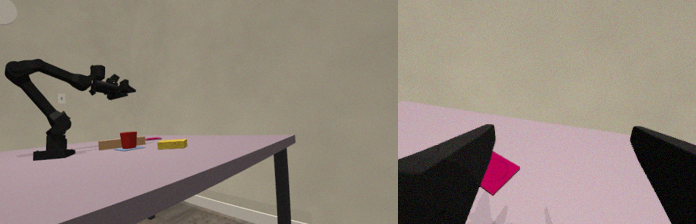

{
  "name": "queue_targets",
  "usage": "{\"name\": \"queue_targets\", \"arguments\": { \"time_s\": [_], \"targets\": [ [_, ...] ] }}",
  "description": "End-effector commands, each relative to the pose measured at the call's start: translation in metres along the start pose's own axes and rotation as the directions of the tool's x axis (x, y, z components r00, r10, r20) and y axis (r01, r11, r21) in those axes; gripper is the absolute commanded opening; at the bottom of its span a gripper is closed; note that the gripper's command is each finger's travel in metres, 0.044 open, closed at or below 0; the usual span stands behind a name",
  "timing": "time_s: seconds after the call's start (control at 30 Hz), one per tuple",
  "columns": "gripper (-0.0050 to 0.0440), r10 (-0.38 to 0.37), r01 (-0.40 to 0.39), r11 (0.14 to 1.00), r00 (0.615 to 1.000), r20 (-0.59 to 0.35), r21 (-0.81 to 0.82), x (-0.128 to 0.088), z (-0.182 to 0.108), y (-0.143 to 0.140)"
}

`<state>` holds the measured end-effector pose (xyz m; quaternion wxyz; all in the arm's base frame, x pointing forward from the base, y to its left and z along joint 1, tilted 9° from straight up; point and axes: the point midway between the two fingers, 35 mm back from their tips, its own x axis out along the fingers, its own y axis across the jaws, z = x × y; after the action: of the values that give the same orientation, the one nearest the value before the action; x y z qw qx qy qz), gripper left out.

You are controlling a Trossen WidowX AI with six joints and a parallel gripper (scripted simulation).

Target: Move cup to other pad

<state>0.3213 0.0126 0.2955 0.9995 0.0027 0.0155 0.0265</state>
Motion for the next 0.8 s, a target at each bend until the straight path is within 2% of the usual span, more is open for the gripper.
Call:
{"name": "queue_targets", "arguments": {
  "time_s": [0.0, 0.53, 0.57, 0.63, 0.77],
  "targets": [
    [0.0400, 0.000, 0.000, 1.000, 1.000, 0.000, 0.000, 0.000, 0.000, 0.000],
    [0.0400, 0.000, 0.000, 1.000, 1.000, 0.000, 0.000, 0.000, 0.000, 0.000],
    [0.0376, -0.004, 0.004, 1.000, 1.000, -0.016, -0.016, 0.001, -0.003, -0.002],
    [0.0328, -0.039, 0.027, 0.994, 0.993, -0.110, -0.103, 0.008, -0.017, -0.015],
    [0.0232, -0.068, 0.030, 0.982, 0.977, -0.200, -0.185, 0.012, -0.030, -0.028]
  ]
}}
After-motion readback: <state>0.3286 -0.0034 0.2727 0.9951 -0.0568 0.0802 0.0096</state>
